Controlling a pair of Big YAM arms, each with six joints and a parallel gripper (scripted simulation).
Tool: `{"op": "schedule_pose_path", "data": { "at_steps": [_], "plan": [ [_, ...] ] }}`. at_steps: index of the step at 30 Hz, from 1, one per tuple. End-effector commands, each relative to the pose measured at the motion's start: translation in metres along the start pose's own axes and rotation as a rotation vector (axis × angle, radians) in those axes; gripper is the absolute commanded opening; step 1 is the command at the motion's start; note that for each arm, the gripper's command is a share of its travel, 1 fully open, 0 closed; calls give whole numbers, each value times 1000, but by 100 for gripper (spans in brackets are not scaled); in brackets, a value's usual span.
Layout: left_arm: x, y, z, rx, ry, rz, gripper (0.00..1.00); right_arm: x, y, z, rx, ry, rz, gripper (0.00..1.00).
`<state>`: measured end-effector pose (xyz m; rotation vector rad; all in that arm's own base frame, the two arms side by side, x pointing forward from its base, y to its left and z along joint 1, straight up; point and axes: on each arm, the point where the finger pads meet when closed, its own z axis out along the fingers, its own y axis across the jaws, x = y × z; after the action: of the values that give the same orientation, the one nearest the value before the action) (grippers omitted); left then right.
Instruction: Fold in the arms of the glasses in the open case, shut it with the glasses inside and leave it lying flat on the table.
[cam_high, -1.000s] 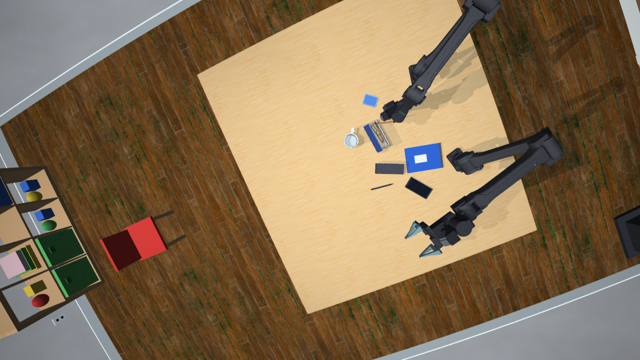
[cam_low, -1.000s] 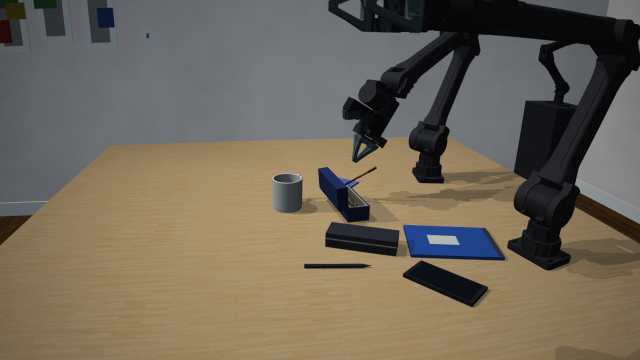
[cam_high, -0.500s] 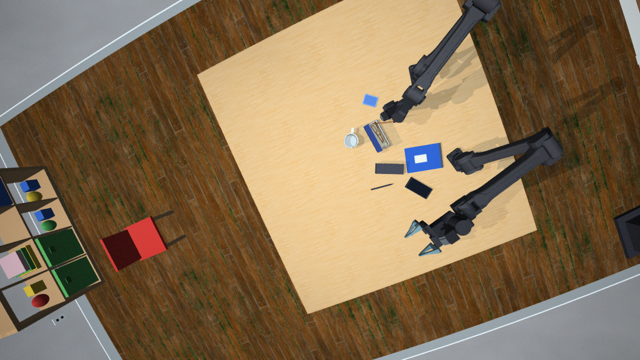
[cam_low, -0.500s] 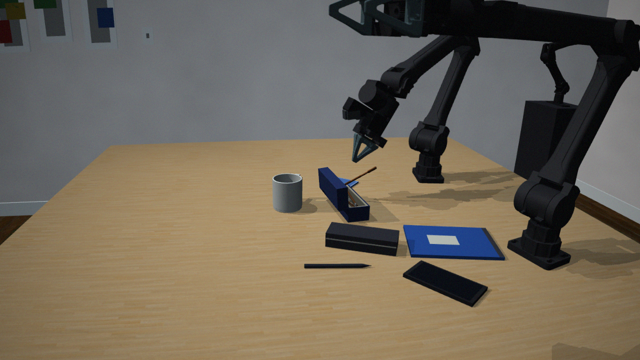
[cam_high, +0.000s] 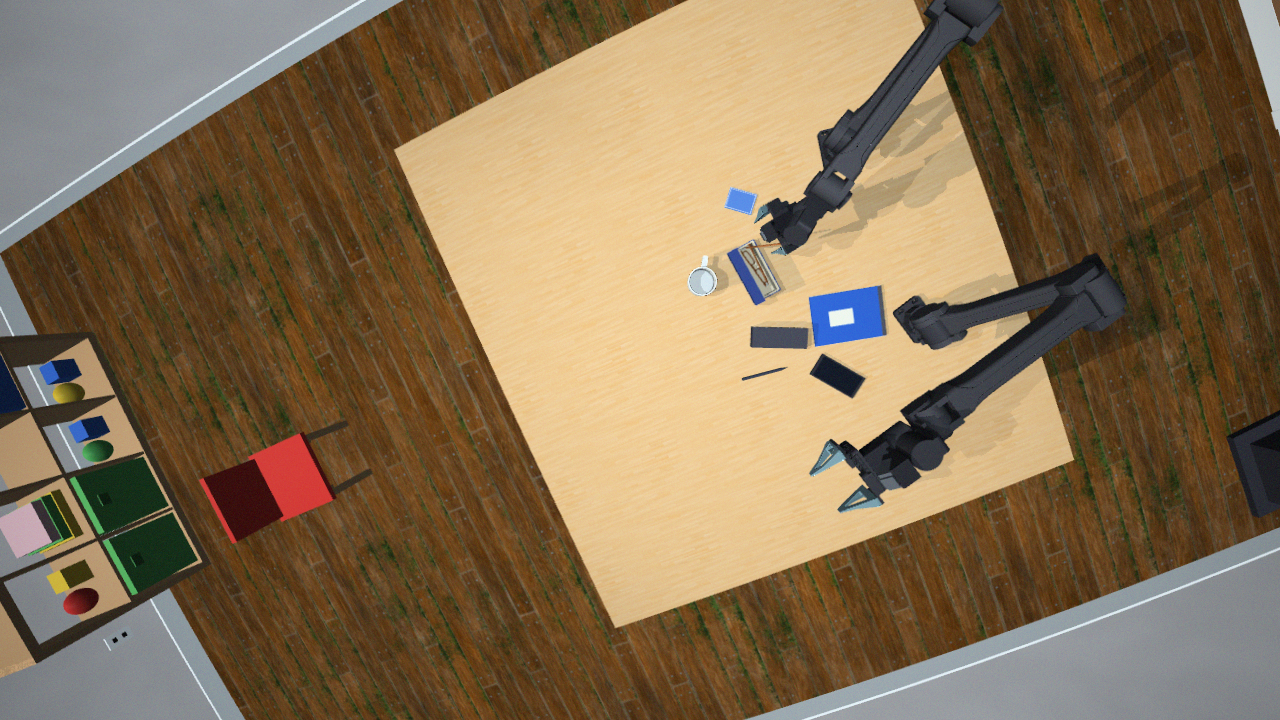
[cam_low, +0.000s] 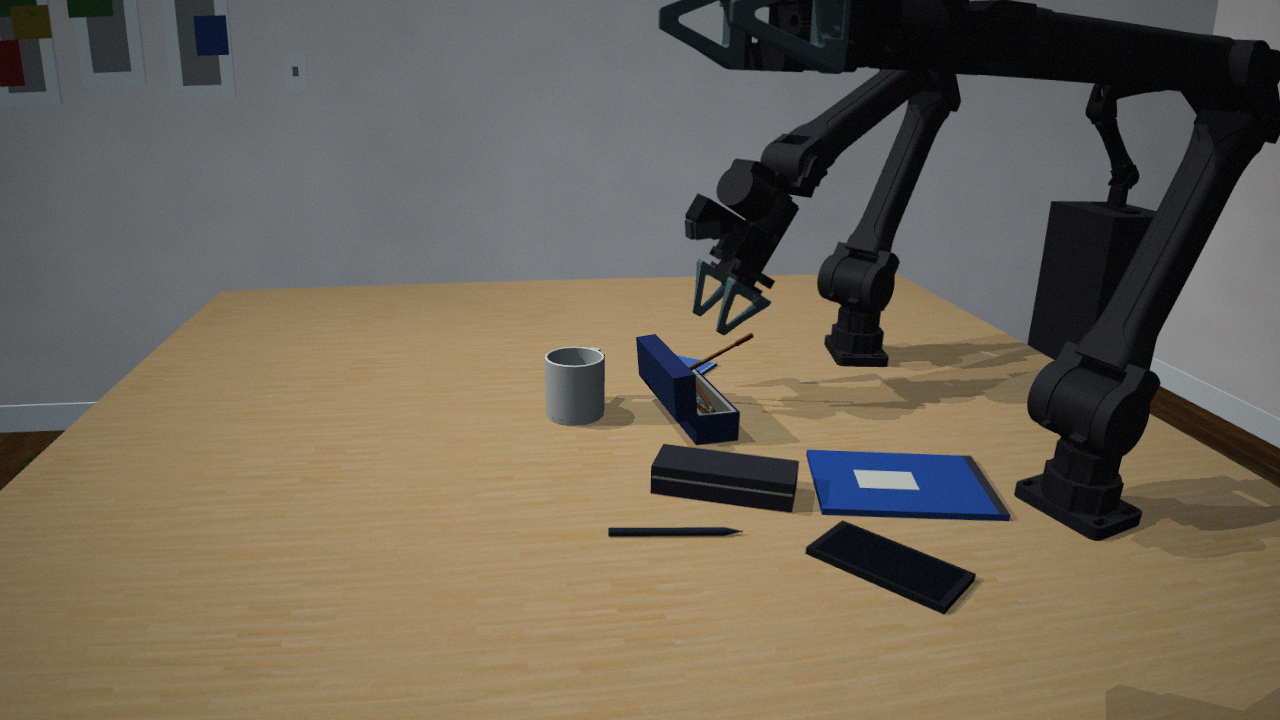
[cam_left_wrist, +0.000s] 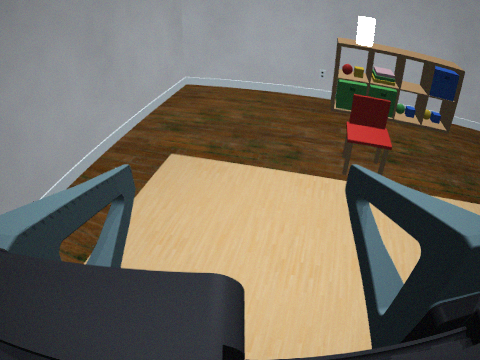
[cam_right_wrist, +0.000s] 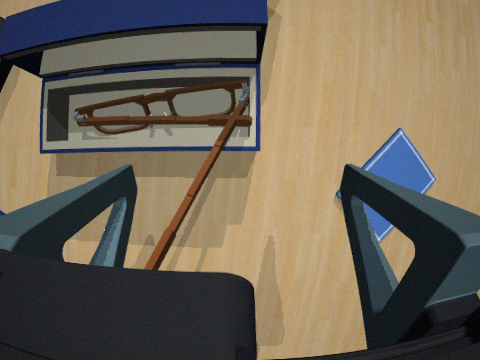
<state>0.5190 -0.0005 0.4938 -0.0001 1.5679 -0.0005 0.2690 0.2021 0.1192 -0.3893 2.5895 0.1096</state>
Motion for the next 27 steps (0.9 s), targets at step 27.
{"op": "schedule_pose_path", "data": {
  "at_steps": [27],
  "plan": [
    [-29, -4, 1, 5, -48, -6, 100, -44, -138, 18, 67, 109, -32, 96]
  ]
}}
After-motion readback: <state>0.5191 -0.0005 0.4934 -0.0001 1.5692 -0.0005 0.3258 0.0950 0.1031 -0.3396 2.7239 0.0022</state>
